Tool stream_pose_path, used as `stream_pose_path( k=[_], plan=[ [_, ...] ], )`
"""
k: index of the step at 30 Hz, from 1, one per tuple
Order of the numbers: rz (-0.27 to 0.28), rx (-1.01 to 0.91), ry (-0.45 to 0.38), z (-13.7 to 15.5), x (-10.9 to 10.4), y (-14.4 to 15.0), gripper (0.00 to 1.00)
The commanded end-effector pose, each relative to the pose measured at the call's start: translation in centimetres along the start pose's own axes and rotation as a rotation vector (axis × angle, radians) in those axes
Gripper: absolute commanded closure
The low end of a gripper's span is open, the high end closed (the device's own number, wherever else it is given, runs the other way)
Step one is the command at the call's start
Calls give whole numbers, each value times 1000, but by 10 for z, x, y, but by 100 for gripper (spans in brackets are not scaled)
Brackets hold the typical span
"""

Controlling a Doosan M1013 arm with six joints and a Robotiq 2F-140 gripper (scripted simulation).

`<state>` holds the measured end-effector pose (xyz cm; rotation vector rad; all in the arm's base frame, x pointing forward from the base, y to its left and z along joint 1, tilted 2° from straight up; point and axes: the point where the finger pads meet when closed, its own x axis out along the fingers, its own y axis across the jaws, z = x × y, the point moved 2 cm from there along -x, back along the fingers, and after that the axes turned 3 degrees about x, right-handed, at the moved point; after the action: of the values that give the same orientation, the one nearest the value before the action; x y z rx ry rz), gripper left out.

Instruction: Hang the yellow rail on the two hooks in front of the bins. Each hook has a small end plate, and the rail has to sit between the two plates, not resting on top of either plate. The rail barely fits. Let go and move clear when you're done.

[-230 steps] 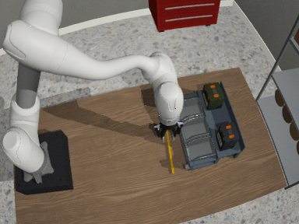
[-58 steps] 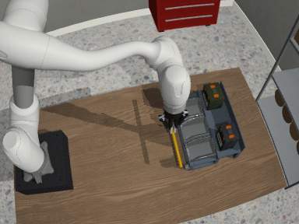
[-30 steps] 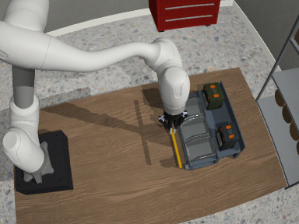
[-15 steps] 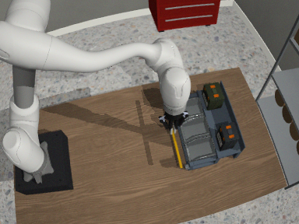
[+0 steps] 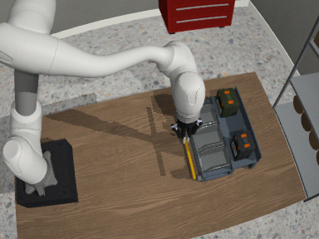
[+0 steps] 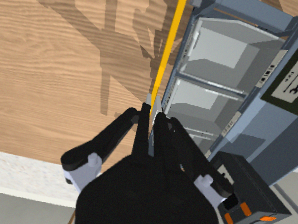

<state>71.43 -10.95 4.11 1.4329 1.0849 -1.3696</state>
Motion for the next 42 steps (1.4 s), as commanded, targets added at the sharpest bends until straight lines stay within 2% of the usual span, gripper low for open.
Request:
stream_pose_path(
  k=[1, 14, 19, 31, 36, 42],
  plan=[
    [2, -1, -1, -1, 0, 9, 90],
    [2, -1, -2, -1, 1, 11, 90],
    [2, -1, -2, -2, 4, 26, 90],
    [2, -1, -2, -2, 4, 26, 90],
    [2, -1, -2, -3, 4, 41, 90],
    [2, -1, -2, -3, 4, 41, 90]
  ],
)
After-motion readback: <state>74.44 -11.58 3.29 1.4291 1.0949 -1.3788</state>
